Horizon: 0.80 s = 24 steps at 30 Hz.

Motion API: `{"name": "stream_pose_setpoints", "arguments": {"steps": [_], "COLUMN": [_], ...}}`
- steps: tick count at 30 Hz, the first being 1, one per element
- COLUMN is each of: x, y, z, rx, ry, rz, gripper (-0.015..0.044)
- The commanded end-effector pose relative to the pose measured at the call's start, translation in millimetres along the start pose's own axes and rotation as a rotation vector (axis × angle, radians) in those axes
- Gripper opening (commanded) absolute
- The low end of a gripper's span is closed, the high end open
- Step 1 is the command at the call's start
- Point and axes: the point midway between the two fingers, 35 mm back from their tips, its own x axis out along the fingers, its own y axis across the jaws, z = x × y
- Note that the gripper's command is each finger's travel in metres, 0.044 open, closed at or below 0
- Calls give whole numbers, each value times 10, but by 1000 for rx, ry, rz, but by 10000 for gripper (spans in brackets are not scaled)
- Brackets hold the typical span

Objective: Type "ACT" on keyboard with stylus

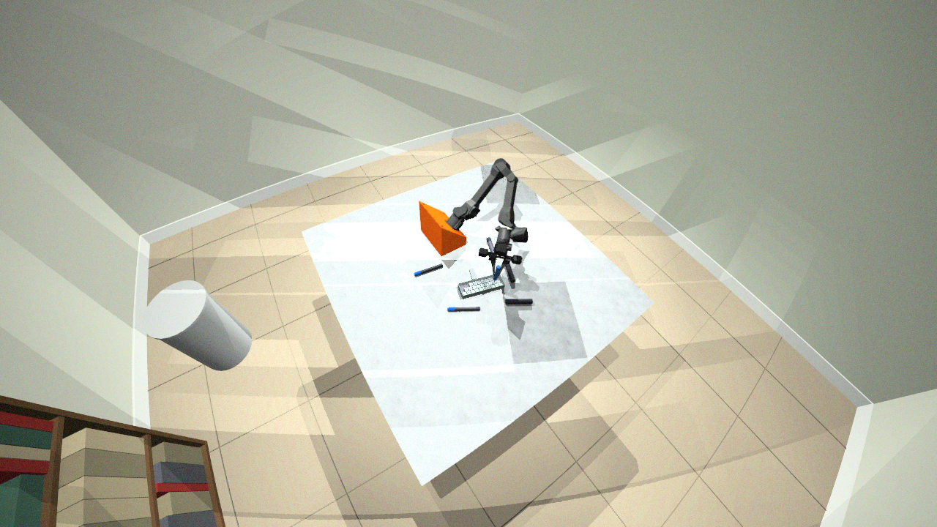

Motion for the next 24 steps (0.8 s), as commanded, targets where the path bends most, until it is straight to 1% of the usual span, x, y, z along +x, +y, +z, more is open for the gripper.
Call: {"name": "stream_pose_setpoints", "arguments": {"steps": [1,14,24], "x": [-176,-198,-120], "y": [278,313,310], "z": [-15,-31,-206], "rx": [8,8,8], "ry": [-16,-17,-17], "rz": [19,20,21], "gripper": [0,0,0]}}
